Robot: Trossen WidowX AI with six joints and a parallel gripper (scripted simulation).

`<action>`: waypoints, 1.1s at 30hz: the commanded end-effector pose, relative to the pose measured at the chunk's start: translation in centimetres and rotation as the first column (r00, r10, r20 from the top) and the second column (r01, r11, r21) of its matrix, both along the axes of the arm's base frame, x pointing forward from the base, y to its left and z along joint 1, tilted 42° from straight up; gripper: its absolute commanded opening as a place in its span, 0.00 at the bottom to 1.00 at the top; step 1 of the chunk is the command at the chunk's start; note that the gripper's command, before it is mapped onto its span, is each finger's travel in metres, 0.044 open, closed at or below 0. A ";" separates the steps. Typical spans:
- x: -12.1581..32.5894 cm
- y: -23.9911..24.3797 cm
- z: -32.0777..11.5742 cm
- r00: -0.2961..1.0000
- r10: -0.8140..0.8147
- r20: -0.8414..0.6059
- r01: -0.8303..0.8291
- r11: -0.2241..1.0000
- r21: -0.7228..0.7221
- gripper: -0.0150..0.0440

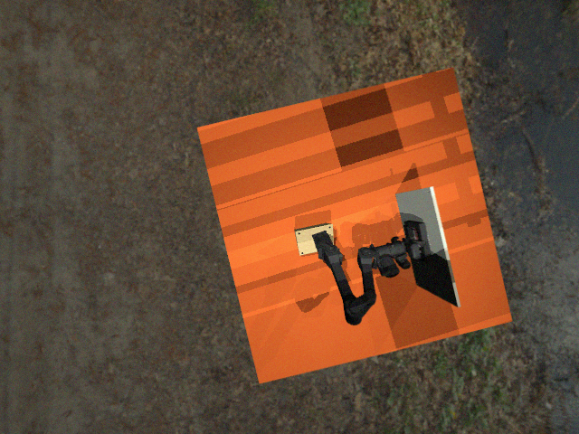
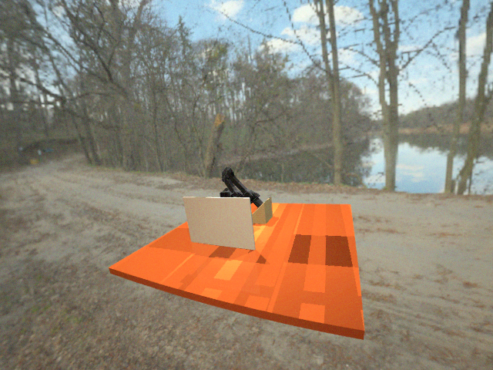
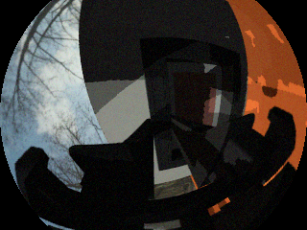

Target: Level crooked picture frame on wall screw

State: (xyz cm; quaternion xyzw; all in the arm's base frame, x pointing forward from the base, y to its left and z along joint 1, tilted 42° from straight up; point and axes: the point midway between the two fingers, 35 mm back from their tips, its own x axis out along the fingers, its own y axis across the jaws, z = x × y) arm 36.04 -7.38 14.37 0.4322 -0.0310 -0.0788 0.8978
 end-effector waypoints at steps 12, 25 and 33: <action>0.0 -0.1 -0.1 1.000 0.000 -0.009 -0.001 0.998 -0.055 0.30; -0.2 0.0 -0.1 1.000 0.000 -0.009 -0.001 0.999 -0.051 0.69; -6.0 0.8 -0.2 1.000 0.002 0.018 -0.004 0.995 0.098 0.69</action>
